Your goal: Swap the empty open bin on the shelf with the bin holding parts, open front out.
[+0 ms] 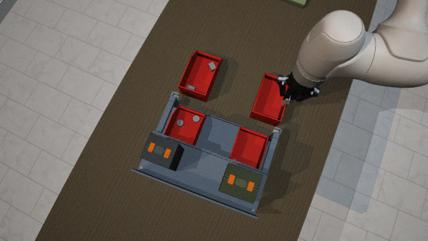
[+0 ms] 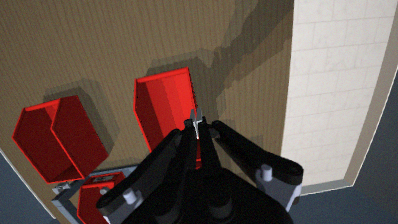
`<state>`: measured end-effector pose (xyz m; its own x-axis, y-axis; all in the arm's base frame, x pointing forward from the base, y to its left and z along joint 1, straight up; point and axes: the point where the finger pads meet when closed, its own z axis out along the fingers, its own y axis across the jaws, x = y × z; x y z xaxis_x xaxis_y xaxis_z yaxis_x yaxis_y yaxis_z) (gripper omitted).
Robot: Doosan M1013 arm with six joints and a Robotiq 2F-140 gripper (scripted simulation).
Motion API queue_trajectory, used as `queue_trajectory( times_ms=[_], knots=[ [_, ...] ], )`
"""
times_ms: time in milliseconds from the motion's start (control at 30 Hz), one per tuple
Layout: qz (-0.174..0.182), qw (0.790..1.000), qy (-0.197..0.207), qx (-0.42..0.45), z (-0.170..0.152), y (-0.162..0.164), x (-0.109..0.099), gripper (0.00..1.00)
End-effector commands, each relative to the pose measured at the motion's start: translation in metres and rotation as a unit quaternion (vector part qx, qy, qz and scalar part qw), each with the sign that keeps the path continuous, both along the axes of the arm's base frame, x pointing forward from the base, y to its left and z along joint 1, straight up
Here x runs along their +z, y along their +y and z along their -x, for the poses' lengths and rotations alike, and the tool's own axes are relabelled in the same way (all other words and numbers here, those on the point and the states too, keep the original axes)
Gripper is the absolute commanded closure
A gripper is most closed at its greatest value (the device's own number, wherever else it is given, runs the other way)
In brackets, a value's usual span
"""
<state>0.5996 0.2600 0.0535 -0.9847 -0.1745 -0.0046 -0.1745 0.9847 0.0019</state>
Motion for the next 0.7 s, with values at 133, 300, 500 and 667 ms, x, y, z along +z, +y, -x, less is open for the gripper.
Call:
queue_trajectory(
  times_ms=[133,300,500,667],
  knots=[
    [0.000,1.000,0.000,0.000,0.0000,0.0000,0.0001,0.90],
    [0.000,1.000,0.000,0.000,0.0000,0.0000,0.0001,0.76],
    [0.000,1.000,0.000,0.000,0.0000,0.0000,0.0001,0.76],
    [0.000,1.000,0.000,0.000,0.0000,0.0000,0.0001,0.76]
  ],
)
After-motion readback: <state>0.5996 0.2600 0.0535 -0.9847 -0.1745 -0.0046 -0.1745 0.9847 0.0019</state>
